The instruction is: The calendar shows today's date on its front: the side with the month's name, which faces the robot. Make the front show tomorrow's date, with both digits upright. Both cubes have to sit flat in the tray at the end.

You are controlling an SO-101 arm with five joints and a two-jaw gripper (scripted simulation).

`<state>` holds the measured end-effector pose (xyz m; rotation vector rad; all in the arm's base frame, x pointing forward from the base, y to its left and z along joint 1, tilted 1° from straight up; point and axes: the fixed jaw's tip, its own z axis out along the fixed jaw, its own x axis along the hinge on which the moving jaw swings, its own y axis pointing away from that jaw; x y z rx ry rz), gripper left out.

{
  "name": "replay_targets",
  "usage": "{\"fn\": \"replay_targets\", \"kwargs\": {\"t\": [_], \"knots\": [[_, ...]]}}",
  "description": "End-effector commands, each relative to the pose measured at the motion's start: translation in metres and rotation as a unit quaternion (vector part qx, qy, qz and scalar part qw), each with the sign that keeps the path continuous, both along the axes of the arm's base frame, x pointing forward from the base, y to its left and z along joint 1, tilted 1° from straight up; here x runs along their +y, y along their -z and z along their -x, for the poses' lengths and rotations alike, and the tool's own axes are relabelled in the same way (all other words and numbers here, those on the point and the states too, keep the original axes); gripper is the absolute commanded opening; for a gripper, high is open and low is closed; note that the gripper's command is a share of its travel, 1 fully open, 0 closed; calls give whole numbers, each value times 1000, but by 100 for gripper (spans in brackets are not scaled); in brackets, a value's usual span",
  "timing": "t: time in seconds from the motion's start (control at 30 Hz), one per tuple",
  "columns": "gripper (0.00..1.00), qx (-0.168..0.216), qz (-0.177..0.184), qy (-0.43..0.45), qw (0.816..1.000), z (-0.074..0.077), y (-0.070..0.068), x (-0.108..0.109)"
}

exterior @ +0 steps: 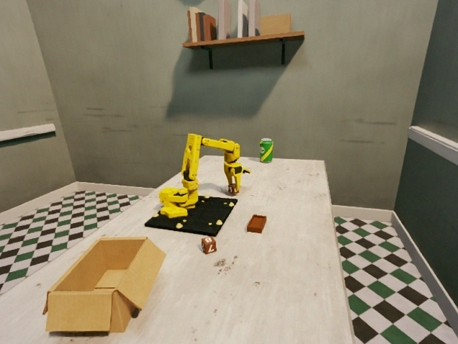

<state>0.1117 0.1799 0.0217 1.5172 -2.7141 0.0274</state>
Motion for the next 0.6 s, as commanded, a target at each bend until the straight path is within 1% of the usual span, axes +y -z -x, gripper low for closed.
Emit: {"fn": "replay_targets", "kwargs": {"t": [0.0, 0.13, 0.23, 0.57], "knots": [[0, -8, -12, 0, 1000, -2, -16, 3], [0, -8, -12, 0, 1000, -1, -26, 3], [0, -8, -12, 0, 1000, 0, -30, 3], [0, -9, -14, 0, 1000, 0, -32, 3]]}}
